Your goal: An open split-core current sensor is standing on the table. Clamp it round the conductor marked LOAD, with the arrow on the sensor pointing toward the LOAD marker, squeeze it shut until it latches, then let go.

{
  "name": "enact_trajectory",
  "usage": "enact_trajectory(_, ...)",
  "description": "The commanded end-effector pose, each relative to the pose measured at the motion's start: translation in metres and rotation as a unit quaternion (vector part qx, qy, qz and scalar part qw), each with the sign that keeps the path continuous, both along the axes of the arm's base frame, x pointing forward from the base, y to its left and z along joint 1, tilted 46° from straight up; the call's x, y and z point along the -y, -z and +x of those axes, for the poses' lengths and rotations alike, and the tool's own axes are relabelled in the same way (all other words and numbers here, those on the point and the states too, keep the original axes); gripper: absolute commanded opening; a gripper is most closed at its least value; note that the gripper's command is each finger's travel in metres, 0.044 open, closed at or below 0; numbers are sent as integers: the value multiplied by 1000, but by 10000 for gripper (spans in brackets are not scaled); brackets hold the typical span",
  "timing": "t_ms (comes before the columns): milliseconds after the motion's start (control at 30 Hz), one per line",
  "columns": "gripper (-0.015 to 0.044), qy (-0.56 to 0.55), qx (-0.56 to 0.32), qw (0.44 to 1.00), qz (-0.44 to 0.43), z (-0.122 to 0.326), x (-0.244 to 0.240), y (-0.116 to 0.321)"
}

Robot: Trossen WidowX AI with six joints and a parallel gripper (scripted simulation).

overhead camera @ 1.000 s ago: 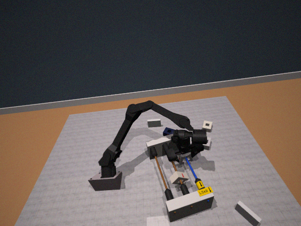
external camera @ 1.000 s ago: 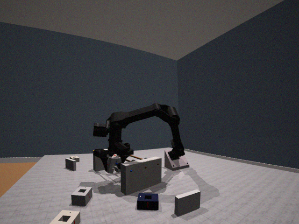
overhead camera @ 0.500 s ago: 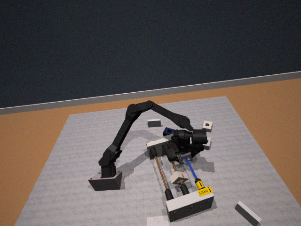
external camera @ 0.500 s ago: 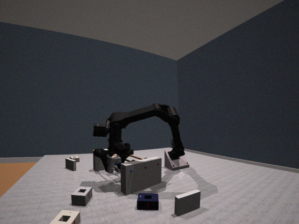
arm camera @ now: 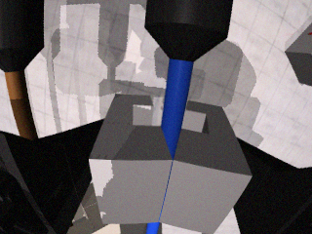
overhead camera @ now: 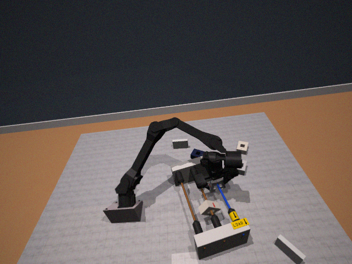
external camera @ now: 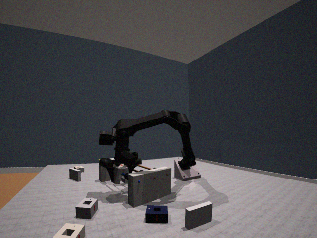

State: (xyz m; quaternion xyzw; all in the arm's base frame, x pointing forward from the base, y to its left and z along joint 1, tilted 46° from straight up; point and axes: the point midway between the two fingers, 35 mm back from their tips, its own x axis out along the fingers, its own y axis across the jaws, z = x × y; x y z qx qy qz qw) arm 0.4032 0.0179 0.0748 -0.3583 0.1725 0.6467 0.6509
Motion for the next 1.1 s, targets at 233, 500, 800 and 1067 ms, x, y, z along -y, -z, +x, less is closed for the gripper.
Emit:
enact_trajectory(233, 0, 0, 0, 1000, 0, 0, 0, 0)
enact_trajectory(500, 0, 28, 26, 999, 9, 1, 4, -3)
enact_trajectory(800, 0, 72, 71, 994, 27, -1, 11, -10)
enact_trajectory(1067, 0, 61, 60, 996, 20, 0, 10, -8)
